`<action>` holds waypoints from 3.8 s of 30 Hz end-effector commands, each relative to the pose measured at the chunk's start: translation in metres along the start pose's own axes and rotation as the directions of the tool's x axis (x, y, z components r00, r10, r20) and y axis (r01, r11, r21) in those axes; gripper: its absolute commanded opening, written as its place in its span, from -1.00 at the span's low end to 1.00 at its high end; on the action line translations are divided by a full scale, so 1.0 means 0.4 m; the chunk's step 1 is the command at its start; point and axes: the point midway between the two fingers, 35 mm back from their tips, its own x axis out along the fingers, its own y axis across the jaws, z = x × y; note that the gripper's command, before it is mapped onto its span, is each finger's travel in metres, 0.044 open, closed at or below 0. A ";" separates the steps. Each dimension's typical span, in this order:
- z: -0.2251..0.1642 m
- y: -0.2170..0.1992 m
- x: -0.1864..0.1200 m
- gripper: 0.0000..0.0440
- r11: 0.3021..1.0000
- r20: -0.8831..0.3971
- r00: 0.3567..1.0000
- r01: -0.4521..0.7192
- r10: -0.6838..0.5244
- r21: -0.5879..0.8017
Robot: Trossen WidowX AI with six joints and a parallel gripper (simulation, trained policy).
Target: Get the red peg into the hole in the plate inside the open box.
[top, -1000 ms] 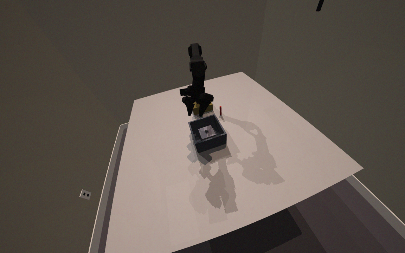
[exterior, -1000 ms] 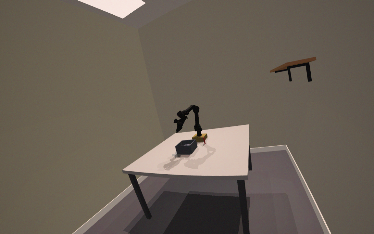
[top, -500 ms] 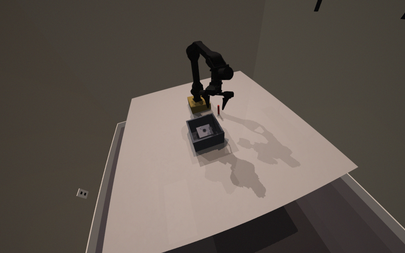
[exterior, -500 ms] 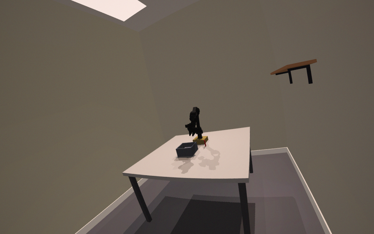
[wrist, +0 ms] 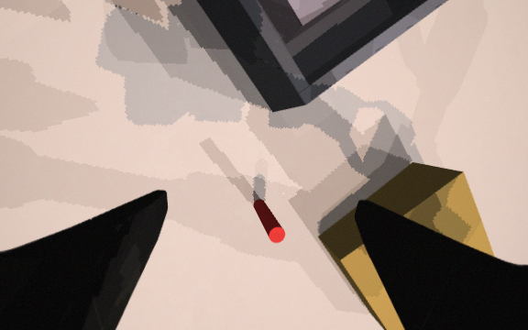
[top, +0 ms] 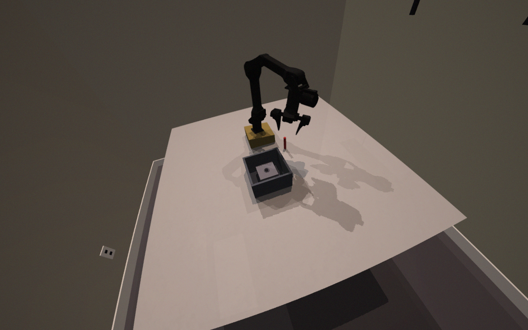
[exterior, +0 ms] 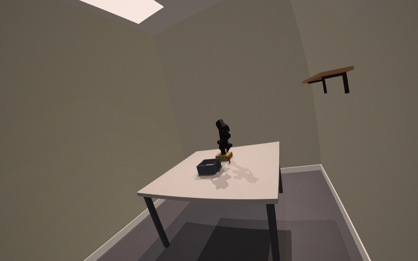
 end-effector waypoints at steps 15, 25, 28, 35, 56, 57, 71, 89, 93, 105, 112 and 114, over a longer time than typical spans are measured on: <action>-0.192 -0.036 0.132 1.00 0.978 -0.082 0.980 0.168 -0.179 -0.119; -0.210 -0.030 0.248 1.00 0.978 -0.035 0.987 0.149 -0.156 -0.146; -0.211 -0.028 0.278 1.00 0.978 -0.023 0.989 0.139 -0.144 -0.153; -0.214 -0.033 0.325 0.58 0.975 -0.022 0.989 0.139 -0.145 -0.171; -0.152 -0.031 0.310 -1.00 0.968 0.022 0.979 0.202 -0.201 -0.150; -0.144 -0.032 0.301 -1.00 0.968 0.030 0.979 0.204 -0.201 -0.149; -0.004 -0.025 0.144 -1.00 0.981 0.138 0.975 0.185 -0.175 -0.061; 0.213 -0.070 0.127 -1.00 0.977 0.185 0.966 0.156 -0.182 0.149; 0.260 -0.080 0.145 -1.00 0.974 0.186 0.966 0.148 -0.180 0.170; 0.375 -0.099 0.222 -1.00 0.982 0.162 0.978 0.109 -0.134 0.154; 0.412 -0.099 0.274 -1.00 0.992 0.135 0.987 0.080 -0.092 0.095; 0.414 -0.097 0.290 -1.00 0.995 0.123 0.989 0.072 -0.081 0.073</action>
